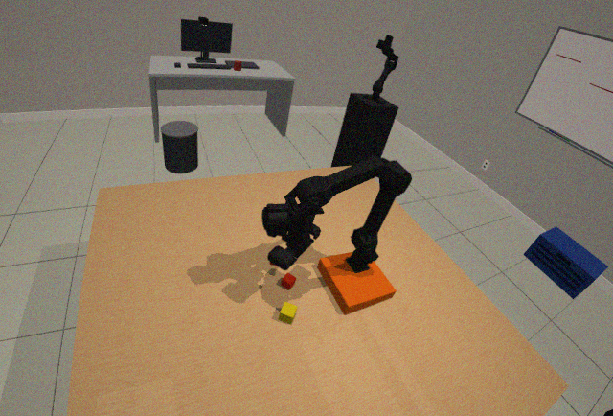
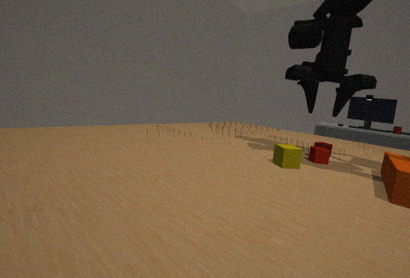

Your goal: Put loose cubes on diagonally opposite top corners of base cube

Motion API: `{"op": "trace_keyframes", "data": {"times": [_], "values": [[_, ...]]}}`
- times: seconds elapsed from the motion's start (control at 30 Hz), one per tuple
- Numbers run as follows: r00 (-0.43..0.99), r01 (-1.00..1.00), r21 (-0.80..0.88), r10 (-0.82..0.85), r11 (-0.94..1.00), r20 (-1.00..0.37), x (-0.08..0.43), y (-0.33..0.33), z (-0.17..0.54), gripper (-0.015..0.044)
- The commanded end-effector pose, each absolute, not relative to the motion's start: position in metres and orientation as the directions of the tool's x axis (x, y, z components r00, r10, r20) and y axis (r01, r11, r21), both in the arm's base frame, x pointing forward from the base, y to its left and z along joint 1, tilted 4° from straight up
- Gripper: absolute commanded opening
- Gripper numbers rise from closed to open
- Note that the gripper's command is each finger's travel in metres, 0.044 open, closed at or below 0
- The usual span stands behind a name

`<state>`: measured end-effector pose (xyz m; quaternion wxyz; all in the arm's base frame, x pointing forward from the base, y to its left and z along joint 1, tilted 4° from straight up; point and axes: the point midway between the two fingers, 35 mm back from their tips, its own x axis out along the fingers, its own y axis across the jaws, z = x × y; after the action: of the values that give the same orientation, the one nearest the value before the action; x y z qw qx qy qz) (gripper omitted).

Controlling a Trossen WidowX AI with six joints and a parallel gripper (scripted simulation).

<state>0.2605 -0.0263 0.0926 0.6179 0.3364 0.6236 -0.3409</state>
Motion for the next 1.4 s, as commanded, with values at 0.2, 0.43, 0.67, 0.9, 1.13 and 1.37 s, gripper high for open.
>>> {"op": "trace_keyframes", "data": {"times": [0.2,0.43,0.67,0.9,1.13,1.37], "values": [[-0.042,0.844,-0.038,-0.004,0.536,-0.999,0.253,-0.026,0.046,0.0265],[-0.042,0.844,-0.038,-0.004,0.536,-0.999,0.252,-0.026,0.031,0.0265],[-0.042,0.844,-0.038,-0.004,0.536,-0.999,0.252,-0.026,0.027,0.0265],[-0.042,0.844,-0.038,-0.005,0.536,-0.999,0.252,-0.026,0.015,0.0265],[-0.042,0.844,-0.038,-0.004,0.536,-0.999,0.251,-0.026,0.004,0.0265],[-0.042,0.844,-0.038,-0.004,0.536,-0.999,0.250,-0.026,-0.002,0.0239]]}}
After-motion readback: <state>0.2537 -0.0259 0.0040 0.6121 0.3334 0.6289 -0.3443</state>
